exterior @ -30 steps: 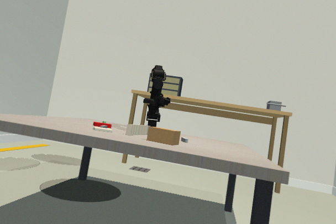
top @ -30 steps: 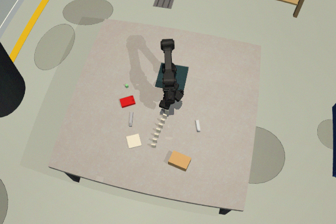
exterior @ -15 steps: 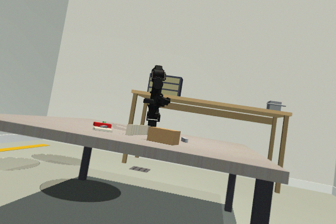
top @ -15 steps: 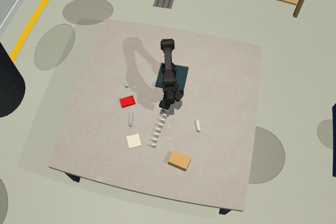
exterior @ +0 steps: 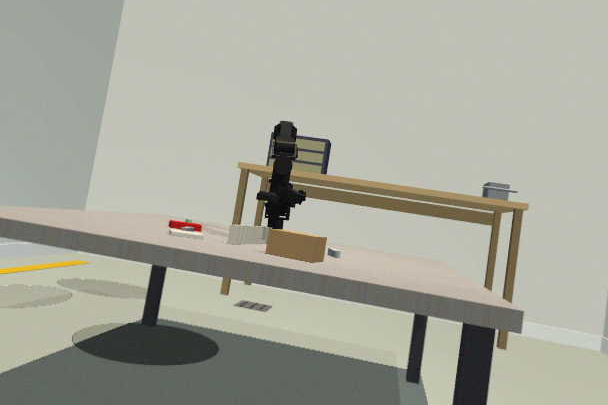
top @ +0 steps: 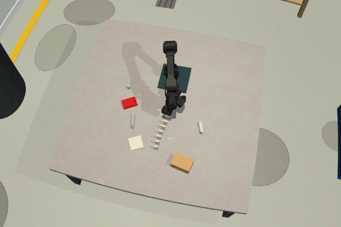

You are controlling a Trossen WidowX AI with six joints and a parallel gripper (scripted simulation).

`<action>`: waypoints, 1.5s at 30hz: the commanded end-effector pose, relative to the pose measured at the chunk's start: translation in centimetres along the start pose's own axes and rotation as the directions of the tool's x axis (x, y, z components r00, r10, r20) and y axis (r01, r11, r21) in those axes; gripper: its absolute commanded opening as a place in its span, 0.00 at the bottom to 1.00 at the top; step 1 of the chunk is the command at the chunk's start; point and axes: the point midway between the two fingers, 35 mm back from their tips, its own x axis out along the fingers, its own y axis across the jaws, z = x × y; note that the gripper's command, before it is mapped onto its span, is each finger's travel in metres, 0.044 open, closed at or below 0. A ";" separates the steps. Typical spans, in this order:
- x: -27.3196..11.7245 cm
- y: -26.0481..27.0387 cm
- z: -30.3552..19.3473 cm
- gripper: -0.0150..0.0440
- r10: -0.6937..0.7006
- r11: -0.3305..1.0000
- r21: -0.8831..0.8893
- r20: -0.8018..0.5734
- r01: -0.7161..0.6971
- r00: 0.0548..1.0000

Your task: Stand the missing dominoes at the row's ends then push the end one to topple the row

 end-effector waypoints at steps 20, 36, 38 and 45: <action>3.3 -1.1 -0.2 0.25 0.029 1.000 -0.005 -0.010 -0.029 1.000; 0.8 -3.0 2.1 0.25 0.007 0.998 -0.058 0.025 -0.006 1.000; -0.6 -4.0 1.2 0.25 0.014 0.999 -0.036 0.010 -0.014 1.000; -2.6 -5.1 -0.1 0.25 0.025 1.000 -0.005 -0.010 -0.025 1.000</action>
